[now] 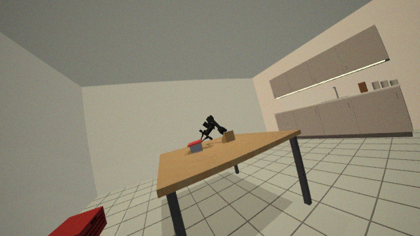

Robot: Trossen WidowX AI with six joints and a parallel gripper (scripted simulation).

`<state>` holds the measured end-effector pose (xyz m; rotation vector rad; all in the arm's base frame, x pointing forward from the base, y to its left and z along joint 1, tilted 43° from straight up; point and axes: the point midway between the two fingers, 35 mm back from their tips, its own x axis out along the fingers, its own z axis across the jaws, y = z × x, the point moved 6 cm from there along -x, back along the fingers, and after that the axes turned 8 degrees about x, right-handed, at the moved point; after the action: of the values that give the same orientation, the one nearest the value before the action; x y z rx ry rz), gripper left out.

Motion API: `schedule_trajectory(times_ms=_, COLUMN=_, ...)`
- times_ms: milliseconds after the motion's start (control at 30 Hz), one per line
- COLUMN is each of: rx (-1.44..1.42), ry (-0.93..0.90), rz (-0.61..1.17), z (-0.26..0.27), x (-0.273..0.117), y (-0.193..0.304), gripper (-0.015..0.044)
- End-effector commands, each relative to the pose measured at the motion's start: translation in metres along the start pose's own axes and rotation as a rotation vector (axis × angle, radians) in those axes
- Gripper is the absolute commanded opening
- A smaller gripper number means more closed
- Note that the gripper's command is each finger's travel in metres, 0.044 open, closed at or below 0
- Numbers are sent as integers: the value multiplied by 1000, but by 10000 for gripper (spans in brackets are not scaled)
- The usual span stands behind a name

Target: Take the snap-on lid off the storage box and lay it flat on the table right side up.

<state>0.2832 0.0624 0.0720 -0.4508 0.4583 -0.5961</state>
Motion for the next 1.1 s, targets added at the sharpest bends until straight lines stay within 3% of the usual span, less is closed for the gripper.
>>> schedule_trajectory(times_ms=0, rx=4, ry=-1, rz=-1, z=1, x=-1, y=0, gripper=0)
schedule_trajectory(times_ms=1067, rx=0, ry=0, rz=0, z=2, x=1, y=0, gripper=0)
